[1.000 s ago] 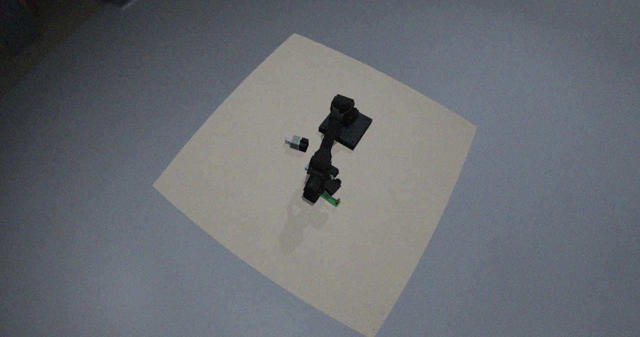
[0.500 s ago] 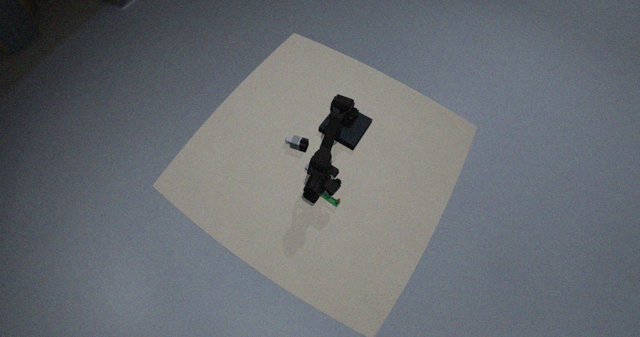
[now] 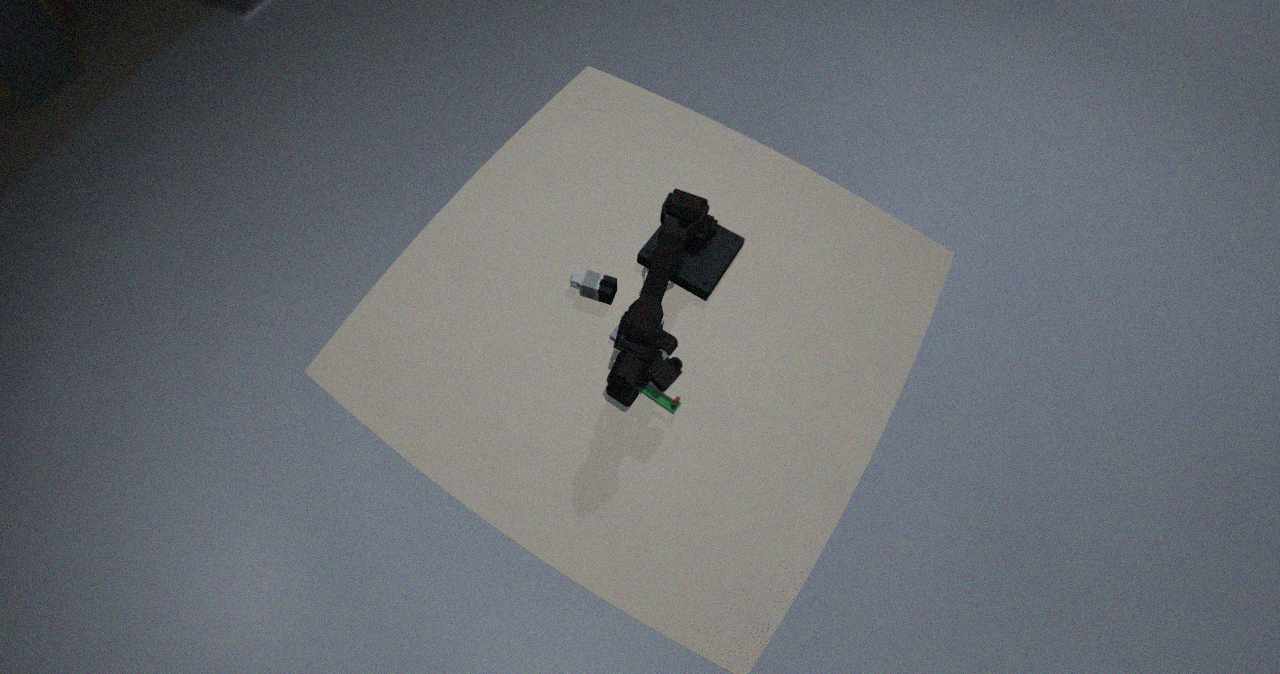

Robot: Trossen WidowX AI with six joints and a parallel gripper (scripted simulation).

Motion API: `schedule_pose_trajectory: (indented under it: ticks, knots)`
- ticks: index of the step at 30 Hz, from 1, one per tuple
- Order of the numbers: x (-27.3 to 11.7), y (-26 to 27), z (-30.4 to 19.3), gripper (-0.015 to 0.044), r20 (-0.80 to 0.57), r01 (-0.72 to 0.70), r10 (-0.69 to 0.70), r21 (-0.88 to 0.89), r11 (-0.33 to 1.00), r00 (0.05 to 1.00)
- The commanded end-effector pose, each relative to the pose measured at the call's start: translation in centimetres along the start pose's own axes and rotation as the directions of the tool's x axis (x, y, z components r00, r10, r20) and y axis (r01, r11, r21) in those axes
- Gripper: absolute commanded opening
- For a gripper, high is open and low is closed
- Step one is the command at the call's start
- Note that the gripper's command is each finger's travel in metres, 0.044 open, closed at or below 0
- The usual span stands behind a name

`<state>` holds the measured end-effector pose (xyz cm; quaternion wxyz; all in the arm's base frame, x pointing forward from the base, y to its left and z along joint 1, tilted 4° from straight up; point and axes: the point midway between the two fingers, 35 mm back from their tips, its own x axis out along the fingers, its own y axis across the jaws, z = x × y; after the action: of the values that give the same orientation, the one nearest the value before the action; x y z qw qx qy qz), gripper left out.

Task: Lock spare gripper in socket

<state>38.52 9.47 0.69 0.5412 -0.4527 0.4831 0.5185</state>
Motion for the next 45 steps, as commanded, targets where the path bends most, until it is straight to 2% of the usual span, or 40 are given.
schedule_pose_trajectory:
  ticks: [1,45]
  knots:
    - [0.53,0.14,-0.12,0.0,-0.003,-0.012,0.012,0.0,1.0,1.0]
    - [0.1,0.01,-0.02,0.0,0.0,-0.001,0.001,0.0,1.0,1.0]
